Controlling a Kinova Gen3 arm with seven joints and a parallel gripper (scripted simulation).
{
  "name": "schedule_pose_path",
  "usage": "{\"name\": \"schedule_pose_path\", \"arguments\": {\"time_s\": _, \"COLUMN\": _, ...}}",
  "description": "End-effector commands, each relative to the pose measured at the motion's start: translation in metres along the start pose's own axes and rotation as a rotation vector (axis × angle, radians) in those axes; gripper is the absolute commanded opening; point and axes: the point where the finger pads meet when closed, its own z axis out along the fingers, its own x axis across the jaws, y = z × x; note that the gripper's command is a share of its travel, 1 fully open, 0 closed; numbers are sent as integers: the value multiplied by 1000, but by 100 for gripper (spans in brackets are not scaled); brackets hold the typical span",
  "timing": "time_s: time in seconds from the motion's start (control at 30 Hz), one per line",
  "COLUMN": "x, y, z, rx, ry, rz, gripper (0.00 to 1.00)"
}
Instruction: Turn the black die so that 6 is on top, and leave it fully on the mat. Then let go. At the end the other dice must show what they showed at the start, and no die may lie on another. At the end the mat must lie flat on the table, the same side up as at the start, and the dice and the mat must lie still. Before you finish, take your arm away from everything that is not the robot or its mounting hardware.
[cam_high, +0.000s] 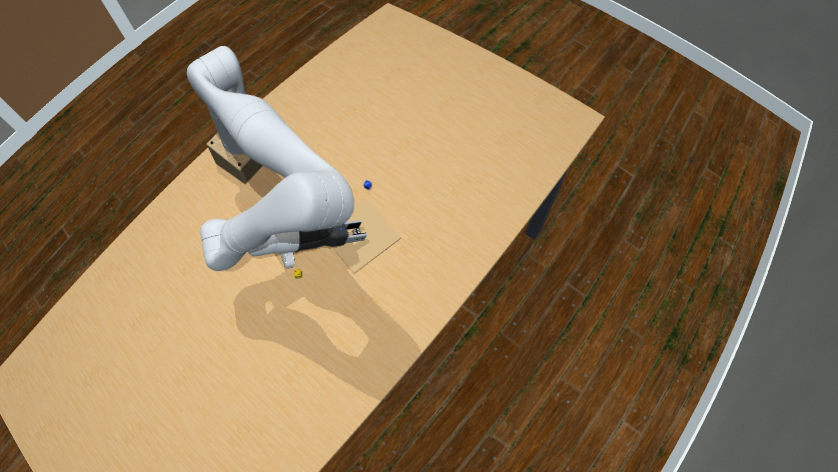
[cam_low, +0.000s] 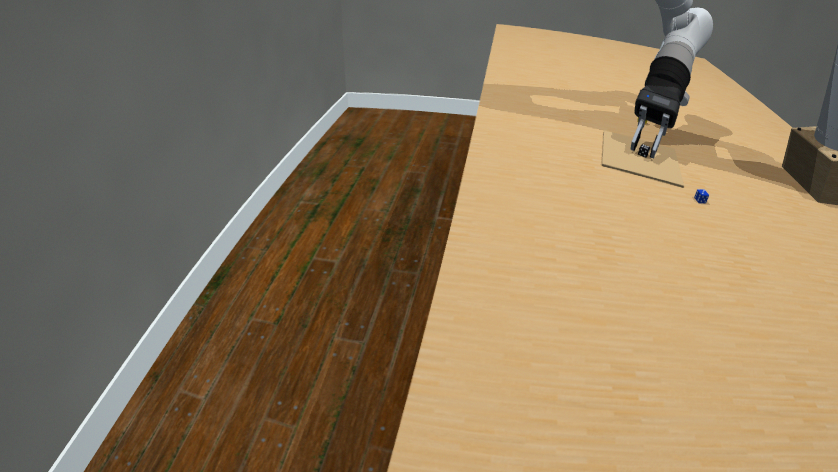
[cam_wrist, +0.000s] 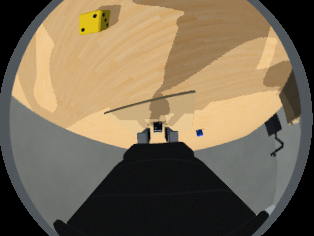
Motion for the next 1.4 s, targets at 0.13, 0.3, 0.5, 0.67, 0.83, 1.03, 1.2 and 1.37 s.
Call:
{"name": "schedule_pose_path", "arguments": {"time_s": 0.13, "x": 0, "y": 1, "z": 0, "rx": -1, "ry": -1, "rz": -1, "gripper": 64}}
{"name": "schedule_pose_path", "arguments": {"time_s": 0.3, "x": 0, "y": 1, "z": -2, "rx": -1, "ry": -1, "rz": -1, "gripper": 64}}
{"name": "schedule_pose_path", "arguments": {"time_s": 0.5, "x": 0, "y": 1, "z": -17, "rx": -1, "ry": -1, "rz": -1, "gripper": 64}}
{"name": "schedule_pose_path", "arguments": {"time_s": 0.67, "x": 0, "y": 1, "z": -36, "rx": -1, "ry": -1, "rz": -1, "gripper": 64}}
{"name": "schedule_pose_path", "arguments": {"time_s": 0.83, "x": 0, "y": 1, "z": -45, "rx": -1, "ry": -1, "rz": -1, "gripper": 64}}
{"name": "schedule_pose_path", "arguments": {"time_s": 1.03, "x": 0, "y": 1, "z": -50, "rx": -1, "ry": -1, "rz": -1, "gripper": 64}}
{"name": "schedule_pose_path", "arguments": {"time_s": 1.2, "x": 0, "y": 4, "z": -52, "rx": -1, "ry": -1, "rz": -1, "gripper": 64}}
{"name": "schedule_pose_path", "arguments": {"time_s": 1.37, "x": 0, "y": 12, "z": -56, "rx": -1, "ry": -1, "rz": -1, "gripper": 64}}
